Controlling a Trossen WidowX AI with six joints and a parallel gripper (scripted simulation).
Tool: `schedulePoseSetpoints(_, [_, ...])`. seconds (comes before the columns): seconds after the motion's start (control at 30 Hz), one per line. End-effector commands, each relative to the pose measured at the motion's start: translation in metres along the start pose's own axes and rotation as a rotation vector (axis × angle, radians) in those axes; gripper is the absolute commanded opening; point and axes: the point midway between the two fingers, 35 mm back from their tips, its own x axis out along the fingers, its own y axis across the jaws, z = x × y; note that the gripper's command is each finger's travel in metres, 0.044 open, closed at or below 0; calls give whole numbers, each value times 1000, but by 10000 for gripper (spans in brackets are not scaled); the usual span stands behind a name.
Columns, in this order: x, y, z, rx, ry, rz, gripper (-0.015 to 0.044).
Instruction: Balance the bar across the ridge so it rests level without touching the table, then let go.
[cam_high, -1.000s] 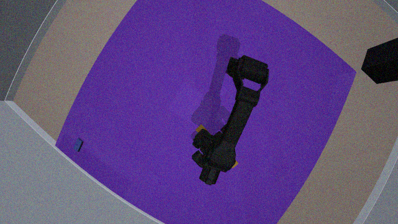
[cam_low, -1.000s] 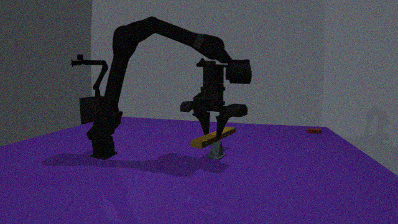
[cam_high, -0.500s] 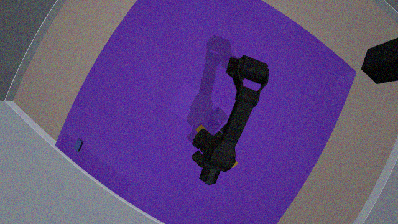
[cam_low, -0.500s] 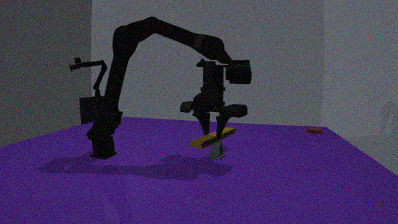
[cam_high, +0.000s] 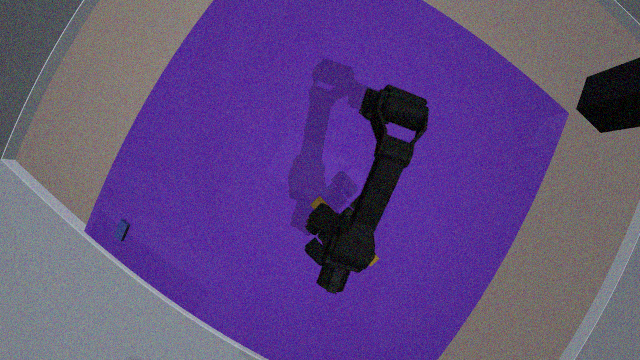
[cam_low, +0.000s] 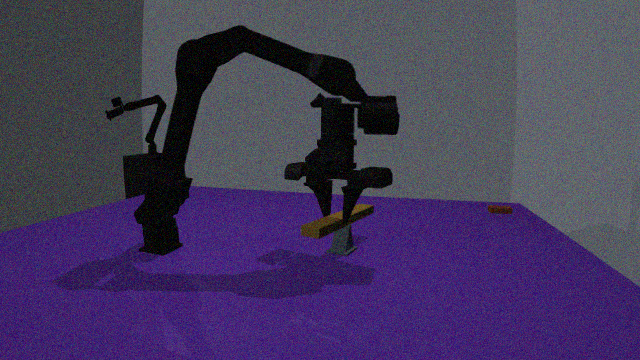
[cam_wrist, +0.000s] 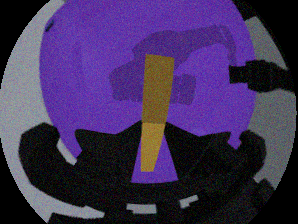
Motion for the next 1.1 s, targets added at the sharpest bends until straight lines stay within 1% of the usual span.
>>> schedulePoseSetpoints(0.0, [0,0,-1,3,4,1,0])
schedulePoseSetpoints(1.07, [3,0,-1,3,4,1,0])
